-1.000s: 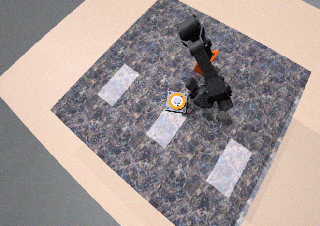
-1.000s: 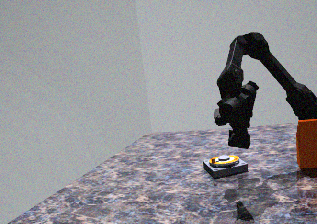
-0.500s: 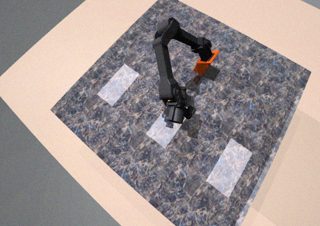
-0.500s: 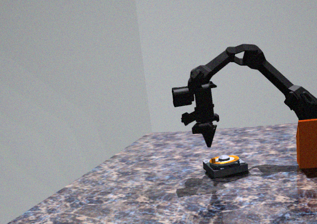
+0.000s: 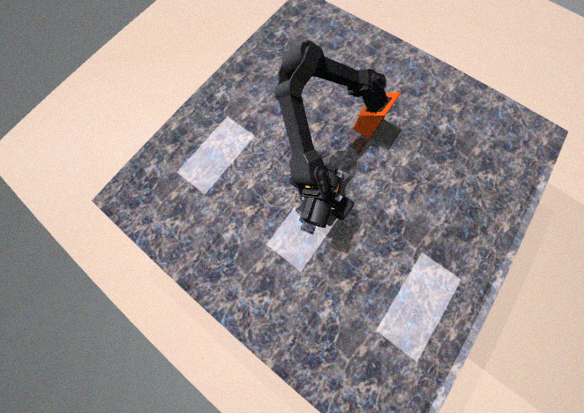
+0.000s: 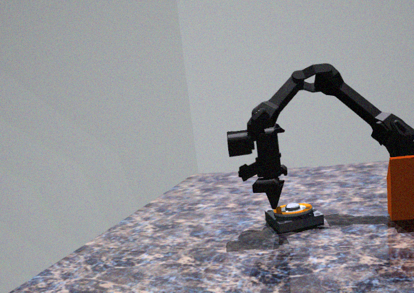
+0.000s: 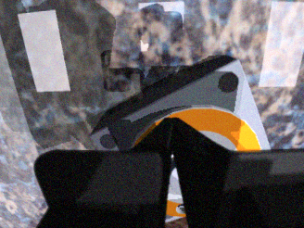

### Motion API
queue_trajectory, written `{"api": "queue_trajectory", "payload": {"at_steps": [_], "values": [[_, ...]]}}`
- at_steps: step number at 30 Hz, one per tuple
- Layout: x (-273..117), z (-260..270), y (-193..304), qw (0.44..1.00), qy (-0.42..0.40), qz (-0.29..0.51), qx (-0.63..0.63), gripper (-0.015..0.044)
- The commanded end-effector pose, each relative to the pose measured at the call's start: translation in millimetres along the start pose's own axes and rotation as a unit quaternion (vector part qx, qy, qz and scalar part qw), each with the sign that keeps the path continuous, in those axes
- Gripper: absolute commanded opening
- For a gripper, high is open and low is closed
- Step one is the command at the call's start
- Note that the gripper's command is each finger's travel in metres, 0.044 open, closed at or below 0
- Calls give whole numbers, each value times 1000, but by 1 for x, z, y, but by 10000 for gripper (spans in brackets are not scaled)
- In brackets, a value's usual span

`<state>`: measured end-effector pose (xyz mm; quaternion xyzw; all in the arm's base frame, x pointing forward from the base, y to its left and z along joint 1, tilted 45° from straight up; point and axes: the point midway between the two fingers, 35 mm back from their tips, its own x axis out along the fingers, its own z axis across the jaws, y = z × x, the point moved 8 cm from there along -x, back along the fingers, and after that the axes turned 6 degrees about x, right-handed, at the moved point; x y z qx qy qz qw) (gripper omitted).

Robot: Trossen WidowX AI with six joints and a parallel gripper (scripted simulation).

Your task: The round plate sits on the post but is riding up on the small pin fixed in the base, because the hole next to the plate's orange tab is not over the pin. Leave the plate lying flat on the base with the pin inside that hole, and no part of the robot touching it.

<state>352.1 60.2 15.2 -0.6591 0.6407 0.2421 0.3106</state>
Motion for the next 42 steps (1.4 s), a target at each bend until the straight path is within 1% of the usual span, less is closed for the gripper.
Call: {"api": "queue_trajectory", "payload": {"at_steps": [1, 14, 42], "values": [[-1, 6, 3, 1000, 1, -5, -6, 0], [1, 19, 18, 1000, 1, -4, -6, 0], [-1, 28, 45, 1000, 1, -4, -6, 0]]}}
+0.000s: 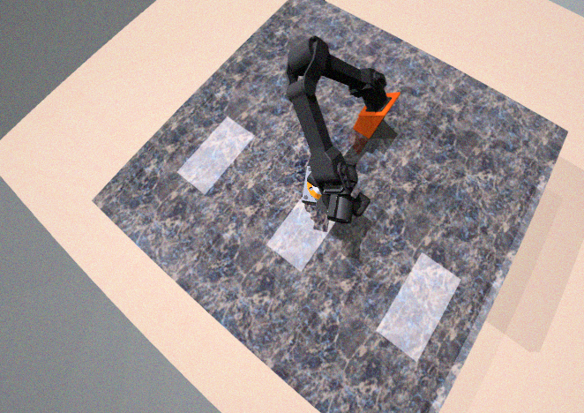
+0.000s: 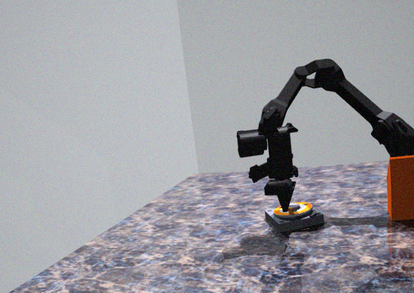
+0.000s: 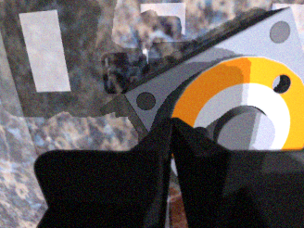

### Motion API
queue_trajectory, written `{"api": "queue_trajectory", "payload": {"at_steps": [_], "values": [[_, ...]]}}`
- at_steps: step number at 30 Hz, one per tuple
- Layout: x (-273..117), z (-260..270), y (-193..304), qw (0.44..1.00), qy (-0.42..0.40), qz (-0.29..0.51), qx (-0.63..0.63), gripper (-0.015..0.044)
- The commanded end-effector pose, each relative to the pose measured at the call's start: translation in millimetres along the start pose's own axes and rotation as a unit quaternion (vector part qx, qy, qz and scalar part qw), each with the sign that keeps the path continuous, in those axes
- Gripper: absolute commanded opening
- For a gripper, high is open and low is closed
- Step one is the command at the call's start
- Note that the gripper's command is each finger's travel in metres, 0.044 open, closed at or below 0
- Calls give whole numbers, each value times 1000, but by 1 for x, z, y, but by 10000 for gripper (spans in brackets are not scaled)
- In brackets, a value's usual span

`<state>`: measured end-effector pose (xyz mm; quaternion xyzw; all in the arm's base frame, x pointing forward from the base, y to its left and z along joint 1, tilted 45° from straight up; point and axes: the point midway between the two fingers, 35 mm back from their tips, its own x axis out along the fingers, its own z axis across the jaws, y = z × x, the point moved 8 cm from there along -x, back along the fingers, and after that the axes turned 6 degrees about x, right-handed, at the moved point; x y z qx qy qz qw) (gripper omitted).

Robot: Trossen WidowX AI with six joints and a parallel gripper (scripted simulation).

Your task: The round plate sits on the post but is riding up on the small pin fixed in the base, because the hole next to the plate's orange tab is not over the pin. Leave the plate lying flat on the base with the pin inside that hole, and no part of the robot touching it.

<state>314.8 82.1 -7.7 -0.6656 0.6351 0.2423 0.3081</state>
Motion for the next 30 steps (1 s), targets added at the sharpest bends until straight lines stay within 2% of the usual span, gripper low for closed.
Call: {"api": "queue_trajectory", "payload": {"at_steps": [1, 24, 30], "values": [[0, -1, 7, 1000, -1, 3, -1, 0], [-1, -2, 21, 1000, -1, 4, -1, 0], [-32, -2, 22, 1000, -2, 4, -1, 0]]}}
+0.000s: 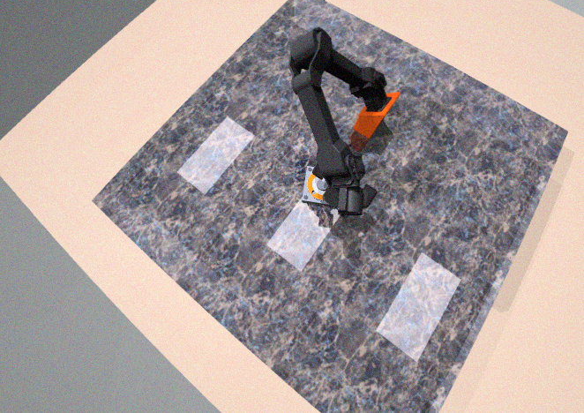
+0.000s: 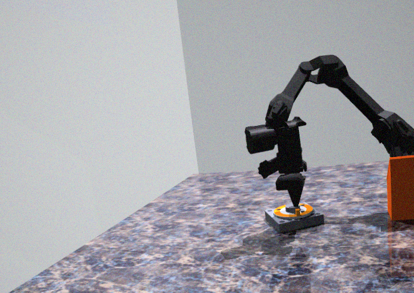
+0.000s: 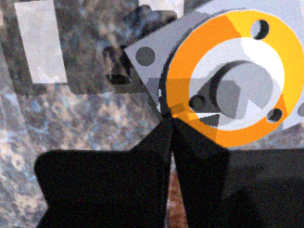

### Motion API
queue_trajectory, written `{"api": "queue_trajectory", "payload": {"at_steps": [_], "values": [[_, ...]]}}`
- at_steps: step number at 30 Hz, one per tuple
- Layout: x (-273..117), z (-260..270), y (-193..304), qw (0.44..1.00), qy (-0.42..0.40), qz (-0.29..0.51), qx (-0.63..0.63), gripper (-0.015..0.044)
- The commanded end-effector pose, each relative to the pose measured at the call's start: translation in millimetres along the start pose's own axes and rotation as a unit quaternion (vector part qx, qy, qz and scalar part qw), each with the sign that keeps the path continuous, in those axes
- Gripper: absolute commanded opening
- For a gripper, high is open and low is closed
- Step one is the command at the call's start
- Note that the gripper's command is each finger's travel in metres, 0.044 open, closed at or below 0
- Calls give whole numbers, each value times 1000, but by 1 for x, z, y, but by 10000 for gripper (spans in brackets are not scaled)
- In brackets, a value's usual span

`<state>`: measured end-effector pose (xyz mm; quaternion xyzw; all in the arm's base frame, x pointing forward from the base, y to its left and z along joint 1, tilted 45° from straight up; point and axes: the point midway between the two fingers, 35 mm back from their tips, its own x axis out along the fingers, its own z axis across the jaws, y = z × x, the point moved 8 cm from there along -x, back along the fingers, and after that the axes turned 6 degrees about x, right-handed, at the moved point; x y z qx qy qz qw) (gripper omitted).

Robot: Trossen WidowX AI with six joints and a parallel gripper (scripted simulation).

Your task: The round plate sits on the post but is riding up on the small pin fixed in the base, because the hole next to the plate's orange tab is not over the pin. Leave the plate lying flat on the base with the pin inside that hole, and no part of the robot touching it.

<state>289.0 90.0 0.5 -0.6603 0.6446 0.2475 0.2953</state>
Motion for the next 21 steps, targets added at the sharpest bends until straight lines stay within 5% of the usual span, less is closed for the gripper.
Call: {"api": "queue_trajectory", "payload": {"at_steps": [1, 21], "values": [[-25, -1, -1, 1000, -8, -11, 6, 0], [-26, 0, 5, 1000, -4, -9, 1, 0]]}}
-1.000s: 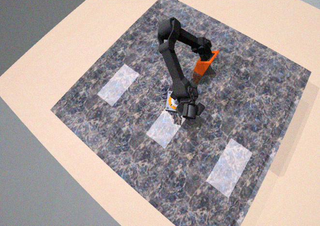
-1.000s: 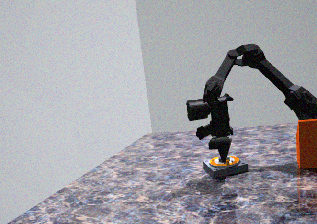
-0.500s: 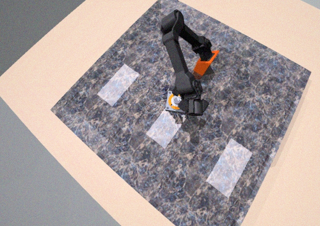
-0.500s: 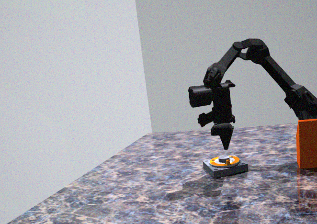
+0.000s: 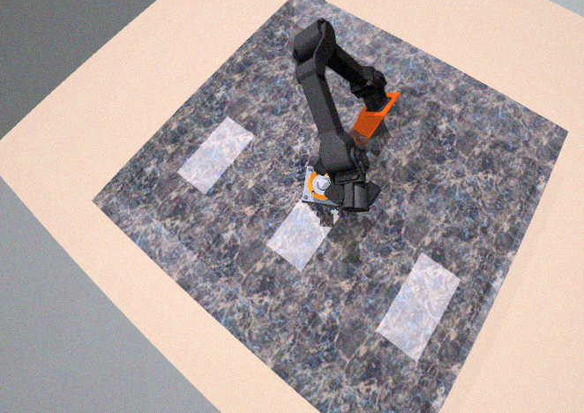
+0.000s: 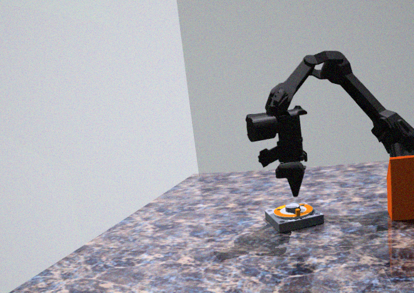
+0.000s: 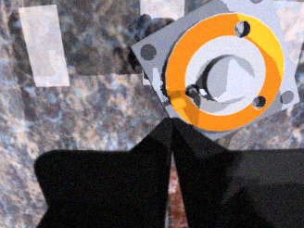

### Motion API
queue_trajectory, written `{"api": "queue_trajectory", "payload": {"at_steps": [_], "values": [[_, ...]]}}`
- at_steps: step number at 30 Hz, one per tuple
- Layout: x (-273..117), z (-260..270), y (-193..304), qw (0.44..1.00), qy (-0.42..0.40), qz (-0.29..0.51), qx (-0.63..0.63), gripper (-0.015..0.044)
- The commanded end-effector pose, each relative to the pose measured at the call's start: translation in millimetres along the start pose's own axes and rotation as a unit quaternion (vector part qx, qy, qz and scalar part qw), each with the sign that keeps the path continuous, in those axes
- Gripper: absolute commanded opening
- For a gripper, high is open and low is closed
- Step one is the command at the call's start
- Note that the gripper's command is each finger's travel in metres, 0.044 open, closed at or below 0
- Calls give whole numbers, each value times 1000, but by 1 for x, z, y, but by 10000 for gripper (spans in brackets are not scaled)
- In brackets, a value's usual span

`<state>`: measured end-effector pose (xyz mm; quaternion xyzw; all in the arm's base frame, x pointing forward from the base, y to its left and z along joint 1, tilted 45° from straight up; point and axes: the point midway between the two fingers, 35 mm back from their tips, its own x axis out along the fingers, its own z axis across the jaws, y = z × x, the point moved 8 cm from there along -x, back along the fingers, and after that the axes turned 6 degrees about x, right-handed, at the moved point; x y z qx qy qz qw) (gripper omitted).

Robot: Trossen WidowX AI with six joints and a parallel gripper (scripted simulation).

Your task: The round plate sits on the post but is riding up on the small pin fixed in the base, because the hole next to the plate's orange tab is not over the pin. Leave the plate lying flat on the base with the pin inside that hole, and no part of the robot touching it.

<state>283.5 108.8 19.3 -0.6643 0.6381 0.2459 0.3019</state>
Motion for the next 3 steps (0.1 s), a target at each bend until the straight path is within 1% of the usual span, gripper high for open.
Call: {"api": "queue_trajectory", "payload": {"at_steps": [1, 3], "values": [[0, 0, 0, 1000, 0, 0, -2, 0], [0, 0, 0, 1000, 0, 0, -2, 0]]}}
